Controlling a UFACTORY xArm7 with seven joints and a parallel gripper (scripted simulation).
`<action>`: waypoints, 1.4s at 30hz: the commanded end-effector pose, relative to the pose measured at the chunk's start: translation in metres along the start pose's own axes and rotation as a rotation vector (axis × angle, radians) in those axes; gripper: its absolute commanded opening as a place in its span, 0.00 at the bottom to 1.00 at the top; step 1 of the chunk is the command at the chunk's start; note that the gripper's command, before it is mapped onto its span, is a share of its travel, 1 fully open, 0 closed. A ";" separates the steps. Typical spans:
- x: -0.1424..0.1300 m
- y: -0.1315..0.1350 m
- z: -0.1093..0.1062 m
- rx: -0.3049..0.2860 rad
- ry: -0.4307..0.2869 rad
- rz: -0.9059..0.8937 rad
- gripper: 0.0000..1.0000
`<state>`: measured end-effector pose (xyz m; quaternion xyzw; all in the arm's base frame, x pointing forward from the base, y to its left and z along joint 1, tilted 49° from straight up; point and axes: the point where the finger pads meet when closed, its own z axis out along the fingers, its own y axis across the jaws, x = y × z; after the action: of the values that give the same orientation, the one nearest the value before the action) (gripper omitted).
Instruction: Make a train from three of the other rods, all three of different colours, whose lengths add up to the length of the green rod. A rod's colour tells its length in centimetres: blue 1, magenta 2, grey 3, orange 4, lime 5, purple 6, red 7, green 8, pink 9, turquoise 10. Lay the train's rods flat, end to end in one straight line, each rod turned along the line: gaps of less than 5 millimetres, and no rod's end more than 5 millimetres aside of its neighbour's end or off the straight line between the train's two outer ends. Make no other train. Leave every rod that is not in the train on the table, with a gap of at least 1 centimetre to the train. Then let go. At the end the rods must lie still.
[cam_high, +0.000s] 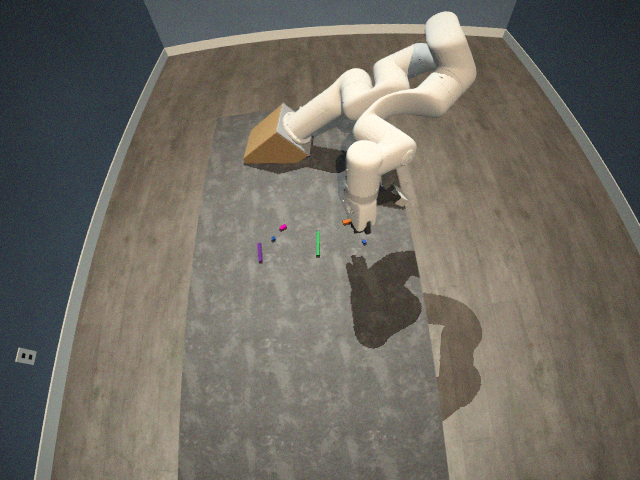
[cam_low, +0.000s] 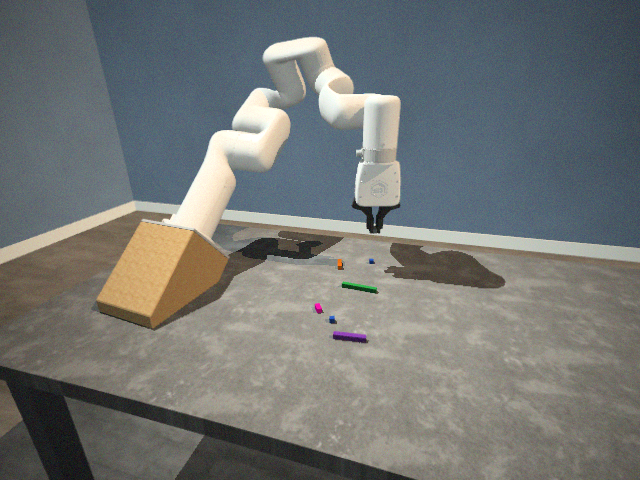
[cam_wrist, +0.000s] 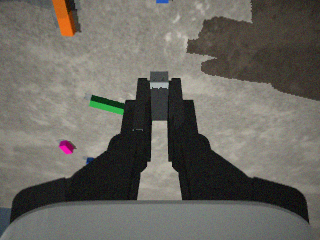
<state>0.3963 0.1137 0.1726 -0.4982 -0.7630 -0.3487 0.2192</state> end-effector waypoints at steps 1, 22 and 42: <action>-0.001 0.001 -0.001 -0.005 -0.003 0.002 0.04; 0.000 0.001 0.036 -0.005 -0.004 0.002 0.04; 0.000 0.001 0.086 -0.005 -0.004 0.002 0.04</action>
<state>0.3948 0.1774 0.1182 -0.5179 -0.7616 -0.3480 0.1750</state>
